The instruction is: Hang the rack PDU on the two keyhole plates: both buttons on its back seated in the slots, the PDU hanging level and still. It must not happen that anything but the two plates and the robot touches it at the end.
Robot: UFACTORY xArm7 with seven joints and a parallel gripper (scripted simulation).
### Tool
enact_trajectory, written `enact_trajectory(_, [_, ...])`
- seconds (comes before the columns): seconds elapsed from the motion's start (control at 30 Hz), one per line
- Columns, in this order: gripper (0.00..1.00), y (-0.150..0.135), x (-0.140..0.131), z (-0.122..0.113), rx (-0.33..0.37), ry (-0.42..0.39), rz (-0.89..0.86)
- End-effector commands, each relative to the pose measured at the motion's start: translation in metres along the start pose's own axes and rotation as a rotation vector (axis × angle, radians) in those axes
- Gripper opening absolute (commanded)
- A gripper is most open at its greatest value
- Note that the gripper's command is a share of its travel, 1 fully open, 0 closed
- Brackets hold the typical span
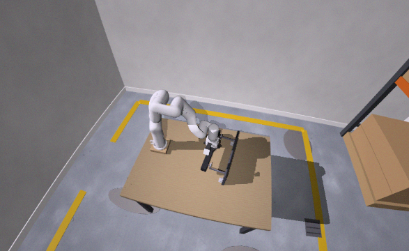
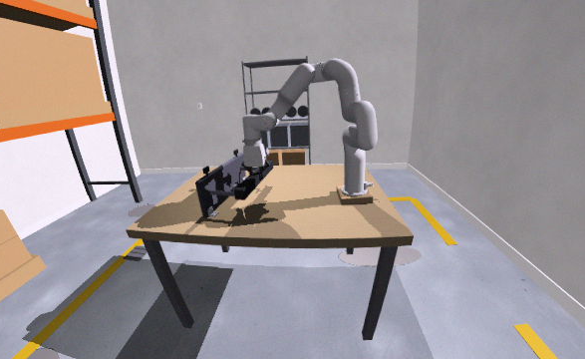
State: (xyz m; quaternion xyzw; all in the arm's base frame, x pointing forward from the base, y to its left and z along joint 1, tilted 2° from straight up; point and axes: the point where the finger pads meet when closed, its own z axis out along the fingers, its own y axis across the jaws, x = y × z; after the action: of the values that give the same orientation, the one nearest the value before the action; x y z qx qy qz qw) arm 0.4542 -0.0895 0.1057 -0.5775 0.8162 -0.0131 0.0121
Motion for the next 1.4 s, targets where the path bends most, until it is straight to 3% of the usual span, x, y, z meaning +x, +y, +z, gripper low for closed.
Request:
enact_trajectory(0.0, [0.0, -0.006, 0.0, -0.002, 0.005, -0.001, 0.0])
enact_trajectory(1.37, [0.0, -0.016, 0.0, -0.002, 0.005, -0.001, 0.0])
